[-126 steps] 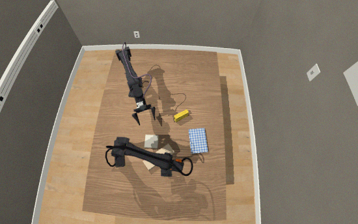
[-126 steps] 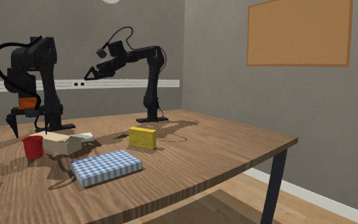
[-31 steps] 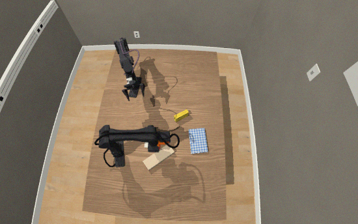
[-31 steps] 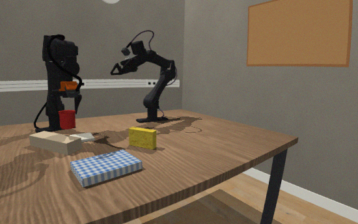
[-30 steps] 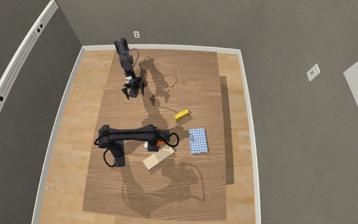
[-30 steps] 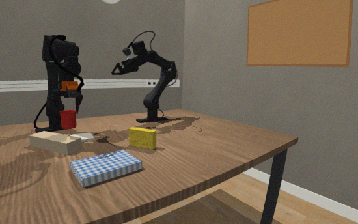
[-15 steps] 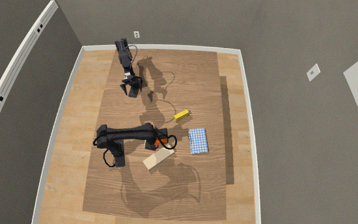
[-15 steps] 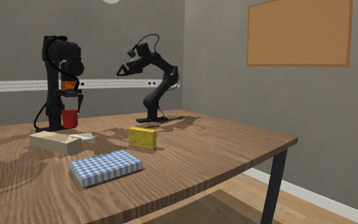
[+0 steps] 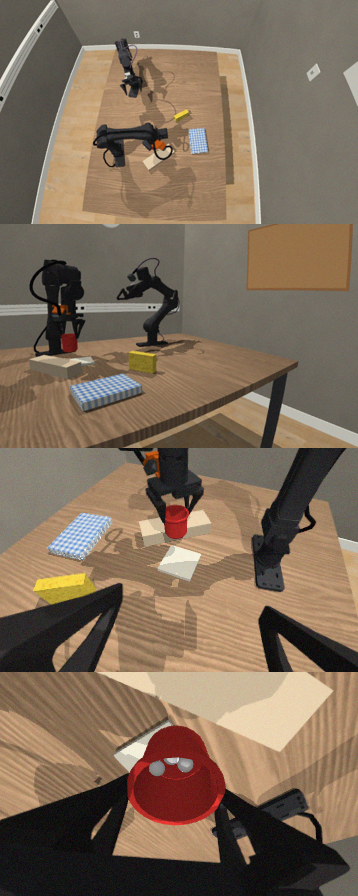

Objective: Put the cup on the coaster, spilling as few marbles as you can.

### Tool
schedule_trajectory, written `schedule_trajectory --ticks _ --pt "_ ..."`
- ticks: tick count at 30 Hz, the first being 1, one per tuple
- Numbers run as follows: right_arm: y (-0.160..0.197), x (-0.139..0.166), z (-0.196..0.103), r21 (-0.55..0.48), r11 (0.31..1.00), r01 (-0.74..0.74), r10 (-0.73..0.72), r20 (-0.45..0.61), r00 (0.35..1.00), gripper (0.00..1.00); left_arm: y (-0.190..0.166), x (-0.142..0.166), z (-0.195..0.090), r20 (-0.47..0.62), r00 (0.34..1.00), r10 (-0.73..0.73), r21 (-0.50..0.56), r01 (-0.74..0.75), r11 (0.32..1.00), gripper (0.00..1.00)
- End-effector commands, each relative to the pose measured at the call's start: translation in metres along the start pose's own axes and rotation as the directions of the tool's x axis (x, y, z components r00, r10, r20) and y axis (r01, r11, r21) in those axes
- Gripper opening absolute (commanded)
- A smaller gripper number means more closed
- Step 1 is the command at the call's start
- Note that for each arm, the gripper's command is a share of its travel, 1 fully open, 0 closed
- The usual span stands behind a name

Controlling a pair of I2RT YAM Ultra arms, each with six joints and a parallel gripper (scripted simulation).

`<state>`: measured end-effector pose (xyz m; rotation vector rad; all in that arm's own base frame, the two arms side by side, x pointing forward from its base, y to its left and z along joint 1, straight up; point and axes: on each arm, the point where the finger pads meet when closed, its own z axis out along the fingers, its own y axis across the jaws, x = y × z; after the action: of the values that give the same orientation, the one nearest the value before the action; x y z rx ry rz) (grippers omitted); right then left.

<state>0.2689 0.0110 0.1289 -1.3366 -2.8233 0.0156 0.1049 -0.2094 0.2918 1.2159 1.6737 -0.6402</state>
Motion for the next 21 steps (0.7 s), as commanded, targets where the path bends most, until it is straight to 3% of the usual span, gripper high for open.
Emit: schedule_trajectory --ticks 1,9,11,21 --pt "0.0069 -0.0044 -0.012 -0.036 0.972 -0.233 0.235 0.046 0.971 0.0 -0.0032 0.0069 -0.0037 -0.005 1.0 -0.003 0.007 0.003 1.0 1.0" --pt "0.0044 -0.0023 -0.0118 -0.026 0.845 -0.534 0.534 0.033 0.845 0.0 -0.0013 0.004 -0.0039 -0.004 1.0 -0.001 0.002 0.001 1.0 1.0" --pt "0.0044 -0.0023 -0.0118 -0.026 0.845 -0.534 0.534 0.033 0.845 0.0 -0.0013 0.004 -0.0039 -0.004 1.0 -0.001 0.002 0.001 1.0 1.0" --pt "0.0038 -0.0038 -0.0094 -0.015 0.546 -0.837 0.837 0.024 0.546 0.0 -0.0013 0.004 -0.0039 -0.004 1.0 -0.001 0.002 0.001 1.0 1.0"
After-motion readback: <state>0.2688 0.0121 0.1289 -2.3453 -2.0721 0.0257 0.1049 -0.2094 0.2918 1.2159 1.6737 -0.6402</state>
